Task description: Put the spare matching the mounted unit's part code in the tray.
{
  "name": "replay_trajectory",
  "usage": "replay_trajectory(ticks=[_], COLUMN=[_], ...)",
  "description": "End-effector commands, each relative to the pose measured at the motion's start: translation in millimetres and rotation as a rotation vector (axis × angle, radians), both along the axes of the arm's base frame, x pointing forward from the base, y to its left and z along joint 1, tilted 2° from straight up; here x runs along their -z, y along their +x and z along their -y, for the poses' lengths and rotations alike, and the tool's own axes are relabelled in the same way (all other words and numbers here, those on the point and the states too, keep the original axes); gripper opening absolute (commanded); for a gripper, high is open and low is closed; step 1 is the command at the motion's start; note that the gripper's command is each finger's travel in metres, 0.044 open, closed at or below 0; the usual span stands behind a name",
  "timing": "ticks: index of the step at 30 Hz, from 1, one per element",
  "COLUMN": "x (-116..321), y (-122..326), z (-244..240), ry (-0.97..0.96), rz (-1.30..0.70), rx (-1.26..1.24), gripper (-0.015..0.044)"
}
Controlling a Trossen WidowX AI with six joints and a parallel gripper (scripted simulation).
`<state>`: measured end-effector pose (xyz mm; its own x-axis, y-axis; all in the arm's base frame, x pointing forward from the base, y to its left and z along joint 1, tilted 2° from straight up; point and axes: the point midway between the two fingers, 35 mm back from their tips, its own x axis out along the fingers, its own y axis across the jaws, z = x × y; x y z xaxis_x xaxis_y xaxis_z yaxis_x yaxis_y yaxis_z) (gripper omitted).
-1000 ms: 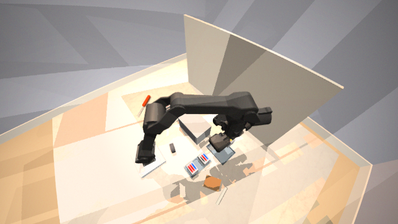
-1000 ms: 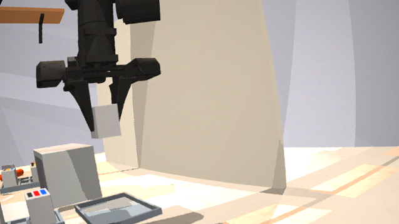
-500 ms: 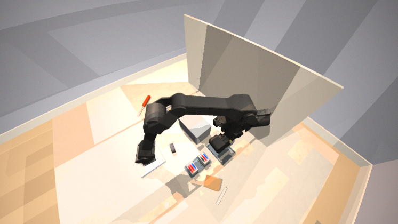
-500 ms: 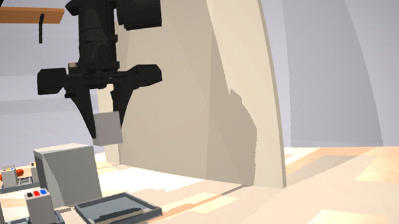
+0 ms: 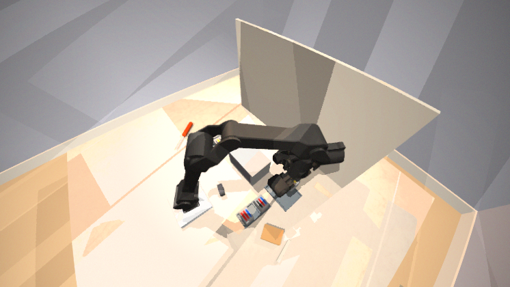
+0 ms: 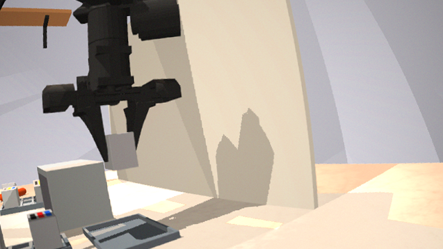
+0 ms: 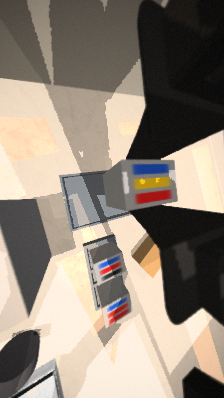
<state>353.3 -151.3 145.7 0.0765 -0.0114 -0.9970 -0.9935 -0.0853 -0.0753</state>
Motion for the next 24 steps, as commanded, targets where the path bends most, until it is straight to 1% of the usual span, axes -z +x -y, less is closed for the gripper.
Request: replay_trajectory(ticks=[1,24], x=[3.1,19.0], y=[0.7,2.0], z=[-0.4,-0.3], ry=[0.002,0.002], rz=[0.001,0.001], rx=[-0.001,-0.001], gripper=[0.0,0.0])
